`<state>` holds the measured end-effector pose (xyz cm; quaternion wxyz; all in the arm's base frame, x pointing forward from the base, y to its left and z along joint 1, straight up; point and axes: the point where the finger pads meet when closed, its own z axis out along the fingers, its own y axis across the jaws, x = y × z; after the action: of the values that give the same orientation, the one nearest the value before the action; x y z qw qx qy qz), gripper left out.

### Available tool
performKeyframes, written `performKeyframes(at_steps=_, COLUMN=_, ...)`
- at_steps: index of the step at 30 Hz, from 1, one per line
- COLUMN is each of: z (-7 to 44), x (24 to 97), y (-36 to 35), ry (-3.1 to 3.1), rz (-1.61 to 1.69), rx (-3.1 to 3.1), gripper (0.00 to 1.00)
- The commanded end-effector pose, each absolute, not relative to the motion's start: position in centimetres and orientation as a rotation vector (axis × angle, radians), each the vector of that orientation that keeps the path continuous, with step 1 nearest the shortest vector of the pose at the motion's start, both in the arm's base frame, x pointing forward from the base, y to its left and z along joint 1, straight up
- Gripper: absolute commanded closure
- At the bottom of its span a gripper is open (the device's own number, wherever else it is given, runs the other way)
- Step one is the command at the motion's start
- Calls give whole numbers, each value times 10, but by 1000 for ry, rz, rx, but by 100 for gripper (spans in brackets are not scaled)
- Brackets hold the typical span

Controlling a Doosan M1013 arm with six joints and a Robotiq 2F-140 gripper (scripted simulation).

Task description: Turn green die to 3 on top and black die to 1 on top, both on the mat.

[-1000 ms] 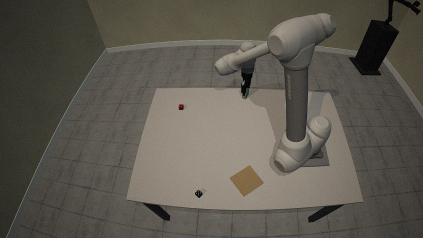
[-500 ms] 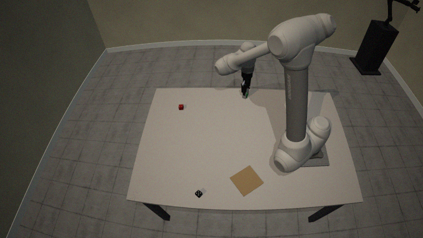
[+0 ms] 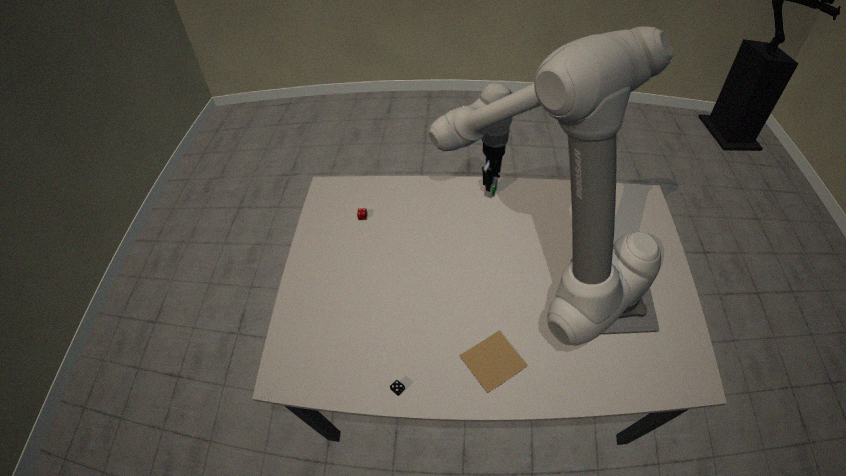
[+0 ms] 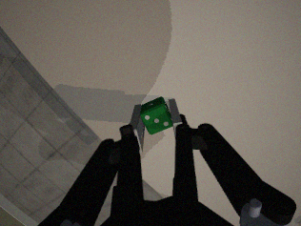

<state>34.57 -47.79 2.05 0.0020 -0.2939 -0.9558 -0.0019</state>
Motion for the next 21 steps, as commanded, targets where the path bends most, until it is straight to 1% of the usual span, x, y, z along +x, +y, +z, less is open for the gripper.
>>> performKeyframes(at_steps=1, z=20, x=346, y=-478, ry=-2999, rz=-6, rx=-922, gripper=76)
performKeyframes(at_steps=15, z=21, x=346, y=-478, ry=-2999, rz=-6, rx=-922, gripper=76)
performKeyframes(at_steps=21, z=39, x=346, y=-478, ry=-2999, rz=-6, rx=-922, gripper=76)
